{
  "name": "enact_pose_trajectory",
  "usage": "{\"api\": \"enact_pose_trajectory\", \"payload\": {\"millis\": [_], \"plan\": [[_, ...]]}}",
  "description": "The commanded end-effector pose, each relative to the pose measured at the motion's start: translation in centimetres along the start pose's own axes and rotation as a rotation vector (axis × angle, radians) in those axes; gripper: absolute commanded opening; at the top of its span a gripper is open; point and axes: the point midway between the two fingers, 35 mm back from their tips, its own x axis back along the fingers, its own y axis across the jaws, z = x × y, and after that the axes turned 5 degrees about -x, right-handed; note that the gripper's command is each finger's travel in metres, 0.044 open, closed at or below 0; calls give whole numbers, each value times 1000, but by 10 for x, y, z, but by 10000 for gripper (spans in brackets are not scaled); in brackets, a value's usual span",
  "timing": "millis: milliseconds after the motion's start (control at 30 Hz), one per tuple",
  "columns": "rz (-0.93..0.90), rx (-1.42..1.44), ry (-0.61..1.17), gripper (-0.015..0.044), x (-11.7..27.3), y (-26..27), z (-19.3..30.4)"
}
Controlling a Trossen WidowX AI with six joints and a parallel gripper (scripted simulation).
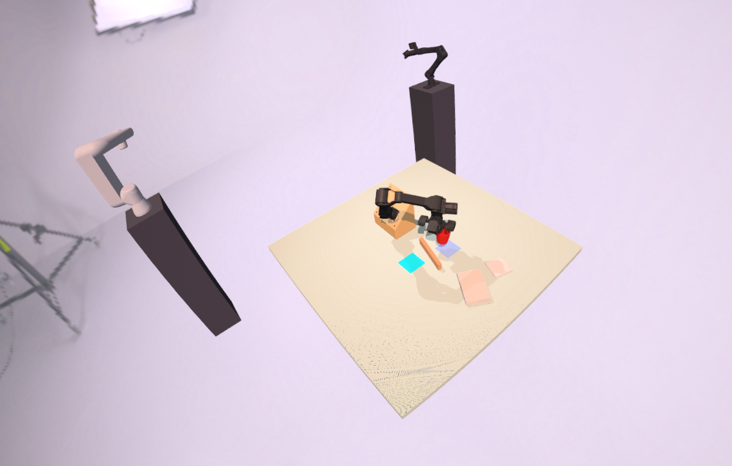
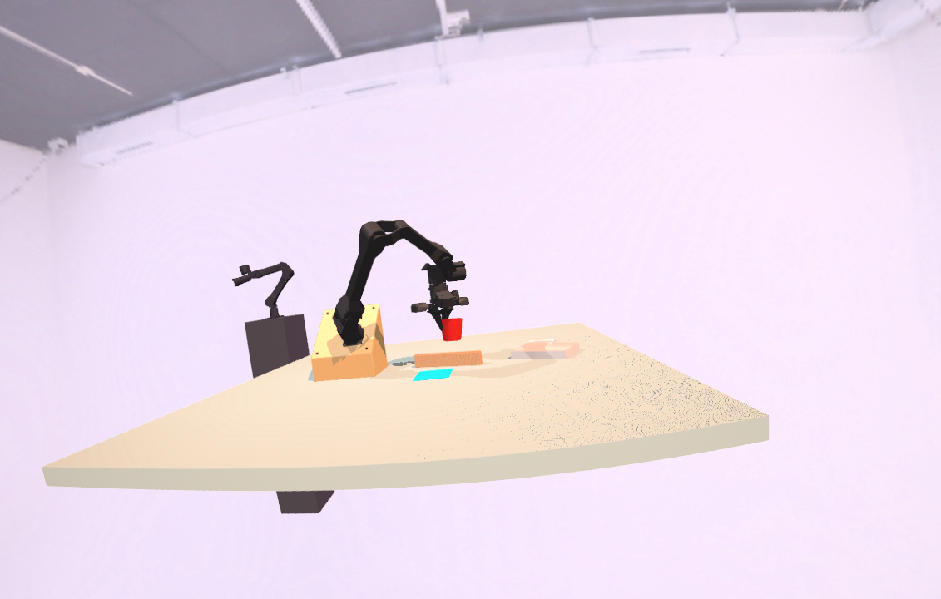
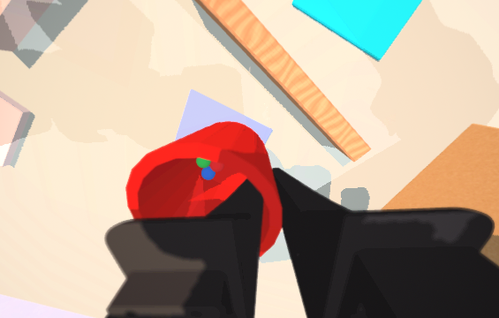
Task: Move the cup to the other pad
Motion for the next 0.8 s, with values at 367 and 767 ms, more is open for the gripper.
{"api": "enact_pose_trajectory", "payload": {"millis": [367,767], "plan": [[1,2,-3,0,1,-18,-23],[1,2,-4,0,2,-32,-41]]}}
